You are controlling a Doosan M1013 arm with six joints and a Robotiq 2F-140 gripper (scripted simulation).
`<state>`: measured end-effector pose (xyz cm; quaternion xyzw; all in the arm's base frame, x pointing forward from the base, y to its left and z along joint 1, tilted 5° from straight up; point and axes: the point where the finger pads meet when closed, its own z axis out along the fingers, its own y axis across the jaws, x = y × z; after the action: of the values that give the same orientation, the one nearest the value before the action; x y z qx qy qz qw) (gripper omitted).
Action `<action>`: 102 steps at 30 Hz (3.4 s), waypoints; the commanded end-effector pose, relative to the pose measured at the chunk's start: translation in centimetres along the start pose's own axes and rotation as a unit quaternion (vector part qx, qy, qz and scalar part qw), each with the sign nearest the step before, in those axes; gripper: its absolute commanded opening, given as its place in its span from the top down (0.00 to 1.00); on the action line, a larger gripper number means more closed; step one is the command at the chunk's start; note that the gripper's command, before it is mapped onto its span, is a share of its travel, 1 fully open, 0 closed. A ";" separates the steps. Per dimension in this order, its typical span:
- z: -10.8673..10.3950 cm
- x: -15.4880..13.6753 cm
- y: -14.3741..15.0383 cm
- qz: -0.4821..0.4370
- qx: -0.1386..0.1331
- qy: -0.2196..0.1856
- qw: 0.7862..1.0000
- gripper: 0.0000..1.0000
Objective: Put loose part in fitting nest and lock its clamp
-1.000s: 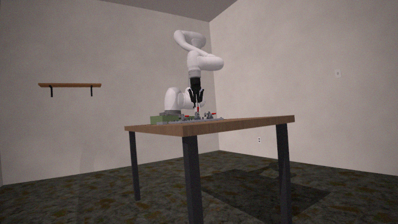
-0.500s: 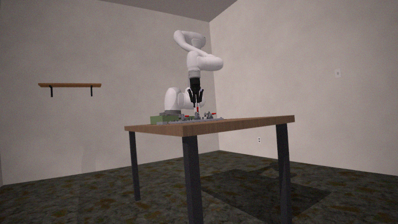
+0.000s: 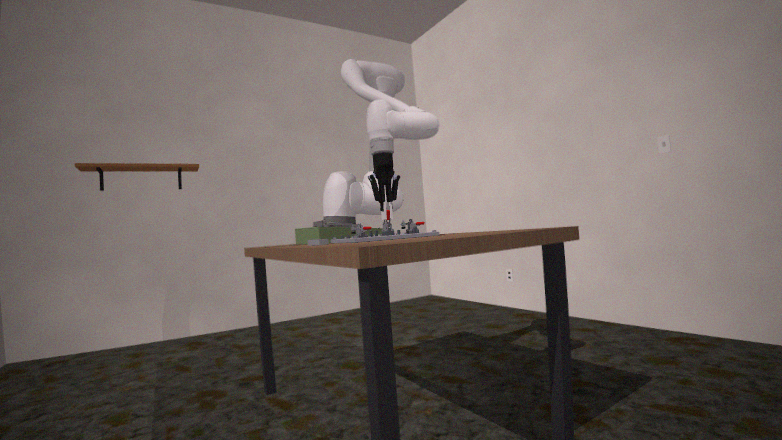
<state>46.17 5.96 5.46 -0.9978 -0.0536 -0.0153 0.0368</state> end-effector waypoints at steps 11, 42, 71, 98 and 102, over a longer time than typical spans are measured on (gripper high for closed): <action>0.3 -1.0 -0.3 0.002 0.005 -0.009 1.000 0.65; -0.5 -1.0 -0.3 0.002 0.005 -0.009 1.000 0.65; -5.7 -0.9 -0.2 0.002 0.005 -0.009 1.000 0.65; -6.0 -0.9 -0.2 0.002 0.005 -0.009 1.000 0.38; -7.1 -0.9 -0.2 0.002 0.005 -0.009 1.000 0.38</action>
<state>44.89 5.92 11.42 -0.9976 -0.0548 -0.0041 0.0423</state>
